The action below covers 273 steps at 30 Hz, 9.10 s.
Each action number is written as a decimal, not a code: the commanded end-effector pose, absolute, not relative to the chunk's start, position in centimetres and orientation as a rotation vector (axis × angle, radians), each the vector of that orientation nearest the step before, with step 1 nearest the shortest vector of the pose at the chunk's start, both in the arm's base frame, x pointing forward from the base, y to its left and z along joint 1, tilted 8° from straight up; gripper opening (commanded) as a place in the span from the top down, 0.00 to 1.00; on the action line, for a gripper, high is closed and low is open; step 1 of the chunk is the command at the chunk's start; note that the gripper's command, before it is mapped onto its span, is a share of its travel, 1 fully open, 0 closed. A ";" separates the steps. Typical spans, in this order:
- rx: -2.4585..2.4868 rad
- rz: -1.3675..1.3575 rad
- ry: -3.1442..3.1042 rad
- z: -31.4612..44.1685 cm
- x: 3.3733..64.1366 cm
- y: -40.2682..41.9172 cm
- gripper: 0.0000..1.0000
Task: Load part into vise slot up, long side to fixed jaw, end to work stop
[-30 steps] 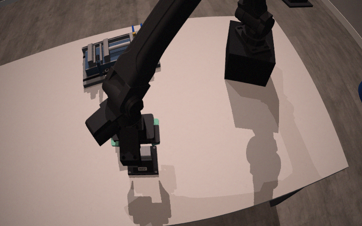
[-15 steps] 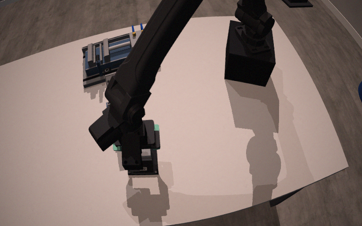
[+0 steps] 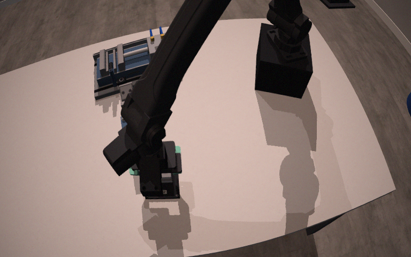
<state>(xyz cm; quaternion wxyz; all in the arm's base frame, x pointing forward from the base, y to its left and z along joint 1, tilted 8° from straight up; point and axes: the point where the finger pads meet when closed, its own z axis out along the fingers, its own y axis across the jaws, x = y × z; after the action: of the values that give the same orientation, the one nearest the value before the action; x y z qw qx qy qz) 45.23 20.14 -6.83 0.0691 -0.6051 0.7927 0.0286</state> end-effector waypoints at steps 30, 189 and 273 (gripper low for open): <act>-1.814 0.074 2.363 -8.0 46.1 21.4 0.19; -1.785 0.055 2.337 13.5 45.8 18.1 1.00; -1.819 0.047 2.316 14.5 46.6 15.5 1.00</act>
<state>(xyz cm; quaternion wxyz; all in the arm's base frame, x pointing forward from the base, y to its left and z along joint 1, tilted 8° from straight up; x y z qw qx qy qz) 43.47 15.61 10.91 0.0555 -0.6117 0.7885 0.0311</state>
